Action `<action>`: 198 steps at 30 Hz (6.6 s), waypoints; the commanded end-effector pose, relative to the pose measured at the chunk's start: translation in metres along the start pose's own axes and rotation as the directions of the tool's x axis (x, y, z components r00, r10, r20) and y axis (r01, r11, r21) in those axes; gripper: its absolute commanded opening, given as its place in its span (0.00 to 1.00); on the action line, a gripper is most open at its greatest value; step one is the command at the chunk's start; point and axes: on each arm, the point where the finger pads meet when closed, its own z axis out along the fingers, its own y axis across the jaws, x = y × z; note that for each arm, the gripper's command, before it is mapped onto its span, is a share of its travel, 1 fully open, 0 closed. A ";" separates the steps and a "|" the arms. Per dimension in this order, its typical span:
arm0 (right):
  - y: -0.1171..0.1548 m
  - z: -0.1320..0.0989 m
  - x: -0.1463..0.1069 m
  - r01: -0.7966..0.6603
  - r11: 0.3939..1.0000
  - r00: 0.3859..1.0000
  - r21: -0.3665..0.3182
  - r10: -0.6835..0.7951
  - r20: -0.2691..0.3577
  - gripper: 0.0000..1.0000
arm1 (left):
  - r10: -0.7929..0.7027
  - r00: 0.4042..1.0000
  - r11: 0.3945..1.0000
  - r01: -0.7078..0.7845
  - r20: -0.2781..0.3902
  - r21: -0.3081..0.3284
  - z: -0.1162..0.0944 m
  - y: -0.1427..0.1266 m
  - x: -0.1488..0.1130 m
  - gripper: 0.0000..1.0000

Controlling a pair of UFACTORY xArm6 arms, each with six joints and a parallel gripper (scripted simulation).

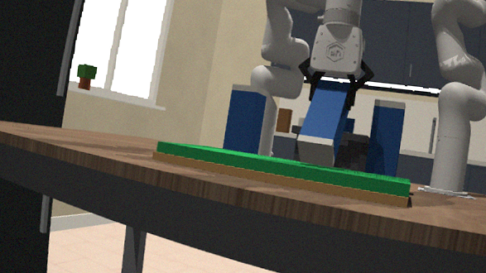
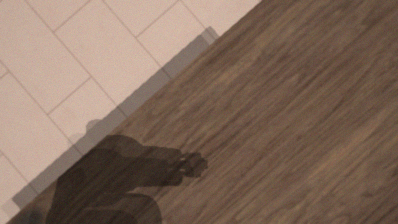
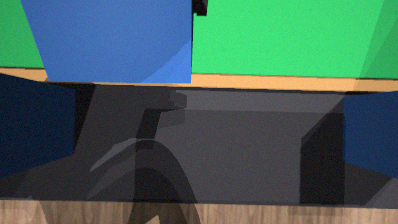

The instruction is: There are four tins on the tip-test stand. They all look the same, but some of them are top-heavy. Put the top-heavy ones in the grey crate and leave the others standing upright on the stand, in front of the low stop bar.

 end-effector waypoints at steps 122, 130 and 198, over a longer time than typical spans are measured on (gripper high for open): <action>0.001 -0.014 -0.001 0.000 1.000 1.000 -0.004 0.000 0.006 0.74 | 0.000 1.000 1.000 0.000 -0.004 0.000 -0.002 0.000 0.001 1.00; 0.001 -0.014 -0.001 0.000 1.000 1.000 -0.004 0.000 0.006 0.74 | 0.000 1.000 1.000 0.000 -0.004 0.000 -0.002 0.000 0.001 1.00; 0.001 -0.015 -0.001 0.000 1.000 1.000 -0.004 0.000 0.006 1.00 | 0.000 1.000 1.000 0.000 -0.004 0.000 -0.002 0.000 0.001 1.00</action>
